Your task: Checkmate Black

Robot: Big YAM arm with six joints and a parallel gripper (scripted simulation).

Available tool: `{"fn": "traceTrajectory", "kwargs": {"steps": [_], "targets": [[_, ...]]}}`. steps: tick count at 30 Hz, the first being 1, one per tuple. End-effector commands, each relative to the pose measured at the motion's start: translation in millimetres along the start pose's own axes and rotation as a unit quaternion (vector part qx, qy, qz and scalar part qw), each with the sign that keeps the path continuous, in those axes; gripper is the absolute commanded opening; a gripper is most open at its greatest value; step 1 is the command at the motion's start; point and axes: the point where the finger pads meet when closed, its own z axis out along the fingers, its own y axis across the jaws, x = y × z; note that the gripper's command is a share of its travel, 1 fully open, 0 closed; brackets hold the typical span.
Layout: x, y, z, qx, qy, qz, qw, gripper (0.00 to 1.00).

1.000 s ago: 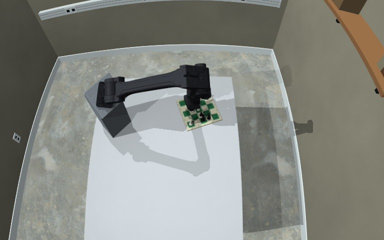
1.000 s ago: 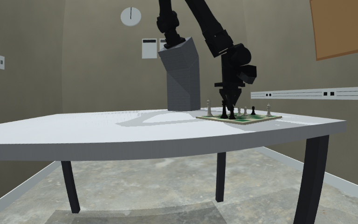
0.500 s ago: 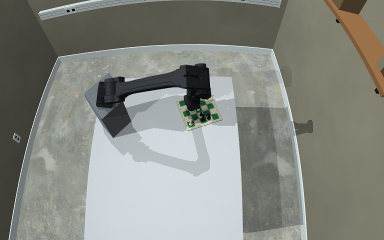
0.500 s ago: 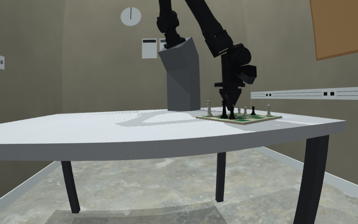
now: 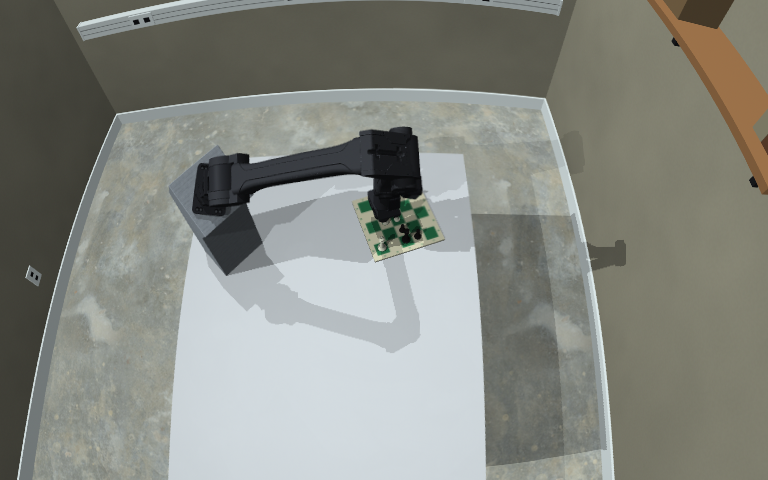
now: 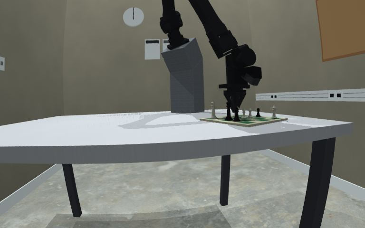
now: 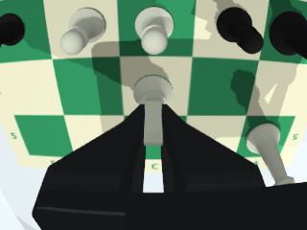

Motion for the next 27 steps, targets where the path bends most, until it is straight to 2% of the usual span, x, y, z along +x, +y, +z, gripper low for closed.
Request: {"fn": "traceTrajectory", "kwargs": {"steps": [1,27], "targets": [[-11.6,-12.5,-4.2,0.005,-0.014,0.007,1.000,0.00],[-11.9,-13.3,-4.7,0.005,-0.014,0.007,1.000,0.00]]}}
